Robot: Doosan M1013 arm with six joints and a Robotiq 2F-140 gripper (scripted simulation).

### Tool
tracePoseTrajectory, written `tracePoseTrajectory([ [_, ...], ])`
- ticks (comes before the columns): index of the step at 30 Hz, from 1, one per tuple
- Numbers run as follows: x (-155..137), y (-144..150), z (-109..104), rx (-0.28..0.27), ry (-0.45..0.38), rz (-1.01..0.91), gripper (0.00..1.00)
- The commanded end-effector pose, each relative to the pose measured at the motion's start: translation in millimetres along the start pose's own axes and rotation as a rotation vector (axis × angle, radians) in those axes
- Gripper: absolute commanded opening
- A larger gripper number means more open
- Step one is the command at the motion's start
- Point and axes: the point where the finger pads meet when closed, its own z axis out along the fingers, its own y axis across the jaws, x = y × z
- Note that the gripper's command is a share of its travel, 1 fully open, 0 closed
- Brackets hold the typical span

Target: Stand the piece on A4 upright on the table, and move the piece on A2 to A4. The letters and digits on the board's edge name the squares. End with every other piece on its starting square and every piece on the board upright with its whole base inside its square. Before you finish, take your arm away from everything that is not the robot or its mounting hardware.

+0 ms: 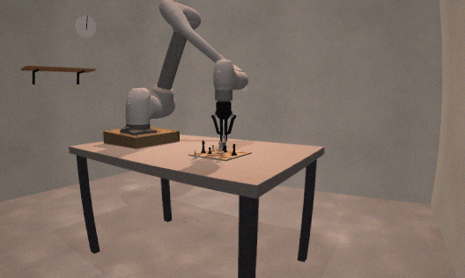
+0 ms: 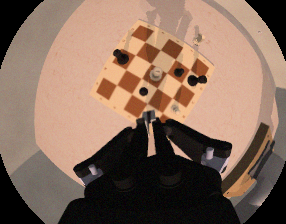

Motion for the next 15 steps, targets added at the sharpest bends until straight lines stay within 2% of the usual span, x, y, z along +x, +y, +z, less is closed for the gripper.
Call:
tracePoseTrajectory([
  [1,0,0,0,0.000,0.000,0.000,0.00],
  [7,0,0,-9,0.000,0.000,0.000,0.00],
  [15,0,0,-63,0.000,0.000,0.000,0.00],
])
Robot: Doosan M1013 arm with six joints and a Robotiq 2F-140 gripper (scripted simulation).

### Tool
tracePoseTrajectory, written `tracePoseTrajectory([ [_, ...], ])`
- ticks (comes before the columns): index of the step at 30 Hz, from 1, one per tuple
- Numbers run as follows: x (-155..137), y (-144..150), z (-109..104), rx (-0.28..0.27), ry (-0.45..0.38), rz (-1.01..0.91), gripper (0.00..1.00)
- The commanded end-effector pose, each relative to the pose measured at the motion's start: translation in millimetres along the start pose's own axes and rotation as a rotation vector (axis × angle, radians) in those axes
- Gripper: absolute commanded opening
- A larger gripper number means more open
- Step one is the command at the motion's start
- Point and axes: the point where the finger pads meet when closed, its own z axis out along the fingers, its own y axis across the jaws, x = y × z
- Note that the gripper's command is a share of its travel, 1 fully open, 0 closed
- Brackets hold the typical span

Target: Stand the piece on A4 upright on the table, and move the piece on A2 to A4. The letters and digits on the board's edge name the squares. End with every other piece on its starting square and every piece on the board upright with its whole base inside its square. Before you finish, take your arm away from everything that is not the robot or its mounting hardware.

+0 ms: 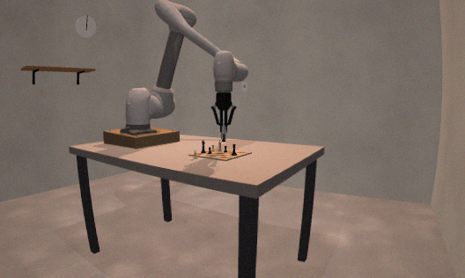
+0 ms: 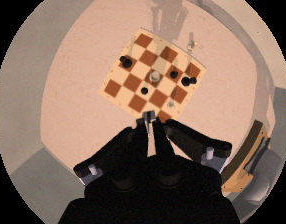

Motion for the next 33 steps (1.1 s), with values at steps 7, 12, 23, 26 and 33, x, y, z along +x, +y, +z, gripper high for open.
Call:
tracePoseTrajectory([
  [7,0,0,-50,0.000,0.000,0.000,0.00],
  [12,0,0,-54,0.000,0.000,0.000,0.00],
  [23,2,-3,-55,0.000,0.000,0.073,0.00],
  [26,4,-4,-55,0.000,0.000,0.118,0.00],
  [33,24,-26,-55,0.003,-0.004,0.577,0.00],
])
